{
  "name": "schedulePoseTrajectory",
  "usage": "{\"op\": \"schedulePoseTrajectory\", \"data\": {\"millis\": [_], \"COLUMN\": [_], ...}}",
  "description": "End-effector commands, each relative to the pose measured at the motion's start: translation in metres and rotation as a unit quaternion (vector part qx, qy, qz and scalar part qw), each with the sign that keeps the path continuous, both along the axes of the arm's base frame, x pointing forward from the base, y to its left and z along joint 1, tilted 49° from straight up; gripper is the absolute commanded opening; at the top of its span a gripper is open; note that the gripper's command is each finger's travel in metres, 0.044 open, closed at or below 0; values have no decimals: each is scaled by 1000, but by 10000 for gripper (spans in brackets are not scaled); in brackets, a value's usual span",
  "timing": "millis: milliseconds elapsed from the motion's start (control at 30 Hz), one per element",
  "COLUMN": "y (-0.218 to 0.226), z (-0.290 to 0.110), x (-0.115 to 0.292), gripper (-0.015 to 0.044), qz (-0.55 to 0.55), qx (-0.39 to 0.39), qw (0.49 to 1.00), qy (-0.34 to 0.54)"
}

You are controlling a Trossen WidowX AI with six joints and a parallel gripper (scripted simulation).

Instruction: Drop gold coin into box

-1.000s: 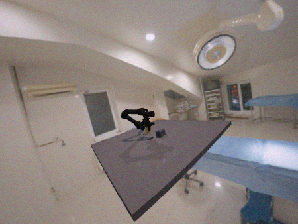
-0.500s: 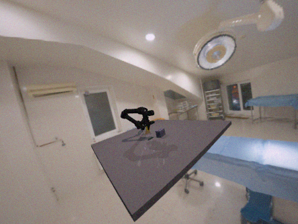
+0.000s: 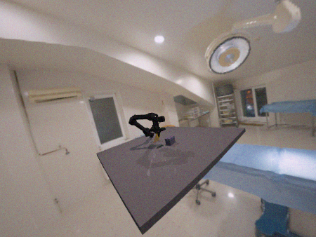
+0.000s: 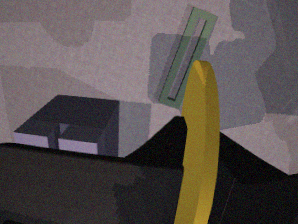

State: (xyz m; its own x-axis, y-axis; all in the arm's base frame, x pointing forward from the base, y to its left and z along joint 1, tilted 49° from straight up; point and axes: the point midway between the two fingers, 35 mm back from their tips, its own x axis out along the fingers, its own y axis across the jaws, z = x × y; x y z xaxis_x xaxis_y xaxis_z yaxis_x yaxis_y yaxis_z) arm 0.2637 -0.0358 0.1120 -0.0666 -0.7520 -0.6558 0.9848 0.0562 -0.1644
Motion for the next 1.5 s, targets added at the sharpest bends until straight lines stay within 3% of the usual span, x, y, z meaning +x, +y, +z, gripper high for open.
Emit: {"op": "schedulePoseTrajectory", "data": {"millis": [0,1467], "y": [7,57], "z": [-6,-71], "x": [8,63], "gripper": [0,0], "qz": [-1,0], "qx": [4,3], "qw": [1000,1000], "qy": [-4,-5]}}
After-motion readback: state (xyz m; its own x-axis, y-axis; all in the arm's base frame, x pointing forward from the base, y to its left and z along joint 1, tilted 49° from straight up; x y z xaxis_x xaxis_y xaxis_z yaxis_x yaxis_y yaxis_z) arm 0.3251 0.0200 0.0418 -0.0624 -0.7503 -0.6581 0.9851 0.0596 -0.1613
